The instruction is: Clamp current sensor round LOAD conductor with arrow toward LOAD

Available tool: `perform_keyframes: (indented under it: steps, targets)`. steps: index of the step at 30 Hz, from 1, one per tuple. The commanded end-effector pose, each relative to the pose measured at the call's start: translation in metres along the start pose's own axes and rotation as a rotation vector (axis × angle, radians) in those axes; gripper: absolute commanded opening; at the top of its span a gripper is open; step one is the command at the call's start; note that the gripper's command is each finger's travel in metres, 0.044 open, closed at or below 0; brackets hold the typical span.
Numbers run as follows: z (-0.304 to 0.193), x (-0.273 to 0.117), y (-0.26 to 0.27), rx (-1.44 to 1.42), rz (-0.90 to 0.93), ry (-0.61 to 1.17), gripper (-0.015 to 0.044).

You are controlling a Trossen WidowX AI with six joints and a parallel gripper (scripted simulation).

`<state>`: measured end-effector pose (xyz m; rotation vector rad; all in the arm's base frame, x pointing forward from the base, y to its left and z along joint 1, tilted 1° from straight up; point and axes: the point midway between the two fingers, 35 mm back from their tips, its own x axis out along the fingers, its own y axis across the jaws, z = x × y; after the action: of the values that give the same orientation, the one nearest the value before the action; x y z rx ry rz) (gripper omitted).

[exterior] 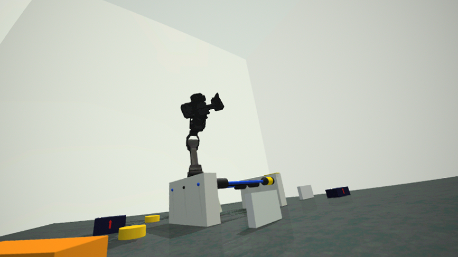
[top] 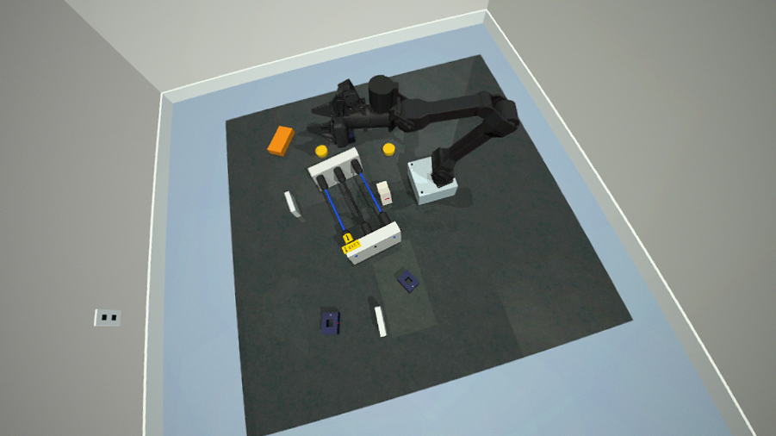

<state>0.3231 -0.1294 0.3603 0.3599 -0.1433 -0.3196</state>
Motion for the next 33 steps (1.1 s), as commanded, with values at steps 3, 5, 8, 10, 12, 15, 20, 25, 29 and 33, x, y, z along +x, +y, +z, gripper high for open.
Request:
perform_keyframes:
  steps: [3, 5, 8, 10, 12, 15, 20, 25, 29, 33]
  targets:
    - [-0.054, -0.035, 0.074, -0.253, 0.230, 0.078, 0.0440]
    - [-0.070, -0.048, 0.093, -0.326, 0.302, 0.091, 0.0440]
    - [-0.075, -0.053, 0.099, -0.352, 0.328, 0.094, 0.0440]
    - [-0.075, -0.053, 0.099, -0.352, 0.328, 0.094, 0.0440]
    - [-0.075, -0.053, 0.099, -0.352, 0.328, 0.094, 0.0440]
    - [-0.083, -0.049, 0.102, -0.359, 0.332, 0.144, 0.0440]
    - [-0.146, -0.030, 0.121, -0.426, 0.358, 0.509, 0.0440]
    - [-0.210, -0.034, 0.136, -0.516, 0.373, 0.886, 0.0440]
    - [-0.254, -0.052, 0.143, -0.603, 0.373, 1.184, 0.0440]
    - [-0.268, -0.061, 0.144, -0.639, 0.369, 1.292, 0.0440]
